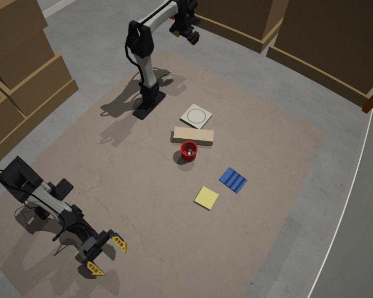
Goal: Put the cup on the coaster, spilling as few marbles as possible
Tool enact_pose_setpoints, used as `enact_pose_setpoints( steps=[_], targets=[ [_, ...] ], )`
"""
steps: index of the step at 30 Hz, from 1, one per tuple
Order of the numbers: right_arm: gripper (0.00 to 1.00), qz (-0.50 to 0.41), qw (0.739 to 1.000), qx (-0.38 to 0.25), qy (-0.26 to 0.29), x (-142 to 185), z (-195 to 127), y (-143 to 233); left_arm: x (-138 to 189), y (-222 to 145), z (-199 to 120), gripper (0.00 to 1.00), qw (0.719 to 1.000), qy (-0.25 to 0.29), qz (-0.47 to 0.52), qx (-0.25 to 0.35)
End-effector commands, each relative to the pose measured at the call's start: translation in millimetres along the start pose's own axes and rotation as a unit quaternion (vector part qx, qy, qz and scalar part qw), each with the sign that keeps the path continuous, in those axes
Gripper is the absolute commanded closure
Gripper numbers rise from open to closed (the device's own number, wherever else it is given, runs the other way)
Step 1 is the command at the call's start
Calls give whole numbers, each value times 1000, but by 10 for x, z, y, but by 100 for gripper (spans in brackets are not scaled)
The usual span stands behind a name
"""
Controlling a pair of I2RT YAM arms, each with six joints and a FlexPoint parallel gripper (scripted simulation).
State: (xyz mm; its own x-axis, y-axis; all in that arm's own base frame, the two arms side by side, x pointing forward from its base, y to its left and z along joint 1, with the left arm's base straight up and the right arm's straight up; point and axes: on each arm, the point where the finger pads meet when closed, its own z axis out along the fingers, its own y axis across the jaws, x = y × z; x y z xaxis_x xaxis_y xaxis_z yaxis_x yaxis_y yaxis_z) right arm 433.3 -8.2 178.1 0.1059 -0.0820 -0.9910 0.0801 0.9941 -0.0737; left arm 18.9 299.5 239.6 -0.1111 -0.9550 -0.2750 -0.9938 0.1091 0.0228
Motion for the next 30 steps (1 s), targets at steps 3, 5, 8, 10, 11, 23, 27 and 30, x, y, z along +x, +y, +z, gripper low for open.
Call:
enact_pose_setpoints(
  steps=[3, 5, 8, 10, 11, 23, 27, 30],
  targets=[
    [0, 2, 1000, 1, -11, -79, 14, -4, -15, 4, -25, 0, 1000, -6, 0, -1],
    [0, 2, 1000, 1, -11, -79, 14, -4, -15, 4, -25, 0, 1000, -6, 0, -1],
    [0, 2, 1000, 1, -11, -79, 14, -4, -15, 4, -25, 0, 1000, -6, 0, -1],
    [0, 2, 1000, 1, -11, -79, 14, -4, -15, 4, -25, 0, 1000, -6, 0, -1],
    [0, 2, 1000, 1, -11, -79, 14, -4, -15, 4, -25, 0, 1000, -6, 0, -1],
    [0, 6, 999, -23, 28, 20, 48, 152, 12, -70, -34, 0, 1000, -16, 23, 11],
    [0, 7, 992, -90, 91, 63, 33, 675, 214, -253, -49, 0, 997, -19, 73, 31],
    [0, 6, 979, -163, 126, -124, -102, 1255, 504, -464, -64, 0, 991, -15, 126, 53]
  ],
)
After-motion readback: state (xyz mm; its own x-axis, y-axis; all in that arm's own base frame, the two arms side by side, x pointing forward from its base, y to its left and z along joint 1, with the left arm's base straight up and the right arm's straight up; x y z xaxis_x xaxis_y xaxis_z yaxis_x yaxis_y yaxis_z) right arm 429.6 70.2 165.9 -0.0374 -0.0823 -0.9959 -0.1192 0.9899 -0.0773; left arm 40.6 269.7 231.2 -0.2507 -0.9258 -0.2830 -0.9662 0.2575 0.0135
